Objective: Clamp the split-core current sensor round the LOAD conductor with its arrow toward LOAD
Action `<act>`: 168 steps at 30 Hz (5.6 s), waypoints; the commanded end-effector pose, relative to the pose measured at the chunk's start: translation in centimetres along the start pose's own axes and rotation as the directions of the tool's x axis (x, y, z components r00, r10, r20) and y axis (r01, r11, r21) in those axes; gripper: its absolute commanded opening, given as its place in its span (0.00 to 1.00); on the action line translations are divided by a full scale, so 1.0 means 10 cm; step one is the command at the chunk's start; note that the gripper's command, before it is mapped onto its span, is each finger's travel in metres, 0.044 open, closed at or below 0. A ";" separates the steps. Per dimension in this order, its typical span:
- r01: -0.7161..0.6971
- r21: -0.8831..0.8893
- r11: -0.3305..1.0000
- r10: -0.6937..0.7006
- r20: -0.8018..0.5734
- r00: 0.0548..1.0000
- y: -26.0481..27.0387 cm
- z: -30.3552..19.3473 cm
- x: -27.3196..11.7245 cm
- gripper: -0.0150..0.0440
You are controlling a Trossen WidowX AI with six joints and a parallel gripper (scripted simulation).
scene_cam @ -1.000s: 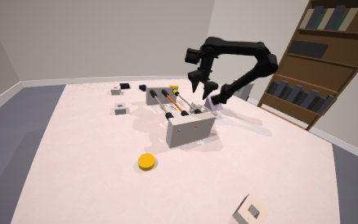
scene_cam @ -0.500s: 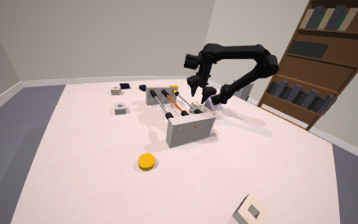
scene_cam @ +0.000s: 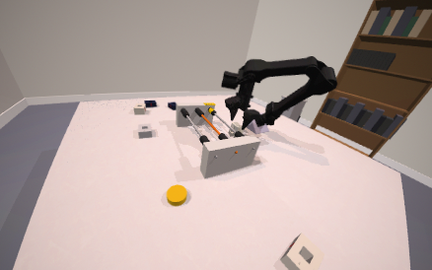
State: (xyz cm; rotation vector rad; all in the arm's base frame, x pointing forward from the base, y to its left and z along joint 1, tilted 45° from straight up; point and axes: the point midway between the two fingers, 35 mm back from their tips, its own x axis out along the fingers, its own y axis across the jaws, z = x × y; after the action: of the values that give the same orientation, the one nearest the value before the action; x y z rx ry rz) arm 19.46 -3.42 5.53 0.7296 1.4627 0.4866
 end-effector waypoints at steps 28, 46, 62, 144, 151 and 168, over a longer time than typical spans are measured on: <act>0.001 0.001 1.000 -0.001 0.001 1.000 0.00 0.01 -0.08 0.46; -0.001 -0.028 1.000 0.002 0.005 1.000 0.00 -0.01 -0.69 0.25; 0.043 -0.515 0.856 0.005 0.090 0.996 0.00 0.00 -0.79 0.25; 0.257 -0.966 -0.007 -0.001 0.257 0.966 0.00 0.59 -0.49 0.25; 0.257 -0.966 -0.007 -0.001 0.257 0.966 0.00 0.59 -0.49 0.25; 0.257 -0.966 -0.007 -0.001 0.257 0.966 0.00 0.59 -0.49 0.25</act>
State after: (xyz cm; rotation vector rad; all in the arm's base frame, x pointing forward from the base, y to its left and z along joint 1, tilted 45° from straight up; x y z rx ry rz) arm 24.90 -7.68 8.75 -0.6012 0.5873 1.1165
